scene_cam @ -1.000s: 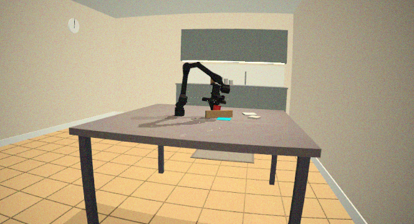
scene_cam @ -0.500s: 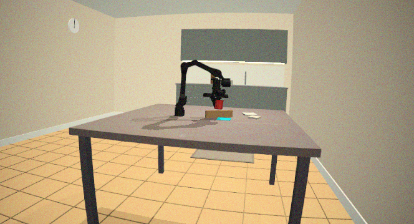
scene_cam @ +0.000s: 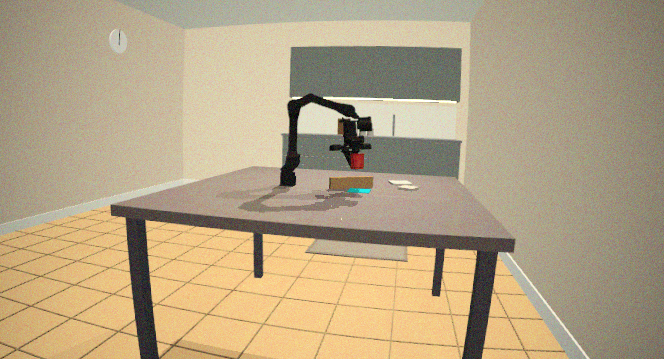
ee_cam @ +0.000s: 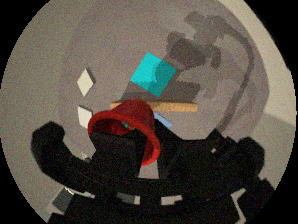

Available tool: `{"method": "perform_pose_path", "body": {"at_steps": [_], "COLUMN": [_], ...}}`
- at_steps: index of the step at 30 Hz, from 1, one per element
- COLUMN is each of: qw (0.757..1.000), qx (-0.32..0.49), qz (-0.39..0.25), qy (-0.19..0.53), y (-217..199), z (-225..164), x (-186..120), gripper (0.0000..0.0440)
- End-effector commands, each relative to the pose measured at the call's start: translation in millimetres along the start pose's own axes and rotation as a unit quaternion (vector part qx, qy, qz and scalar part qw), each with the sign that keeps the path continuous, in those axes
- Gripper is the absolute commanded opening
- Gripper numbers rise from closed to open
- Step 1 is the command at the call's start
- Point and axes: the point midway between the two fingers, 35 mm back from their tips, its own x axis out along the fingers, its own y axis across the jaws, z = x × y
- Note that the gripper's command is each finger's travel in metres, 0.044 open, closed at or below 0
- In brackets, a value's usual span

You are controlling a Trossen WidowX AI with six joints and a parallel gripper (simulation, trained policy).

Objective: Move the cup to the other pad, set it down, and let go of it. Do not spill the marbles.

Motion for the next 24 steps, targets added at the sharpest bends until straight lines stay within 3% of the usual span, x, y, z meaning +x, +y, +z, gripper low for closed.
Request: {"method": "perform_pose_path", "body": {"at_steps": [1,24], "qw": [1.0,0.995], "qx": [0.014,0.076], "qz": [0.014,0.043], "qy": [-0.011,-0.044], "y": [3.8,6.0], "z": [14.7,78.0], "x": [-3.4,34.4], "gripper": [0.0,0.0]}}
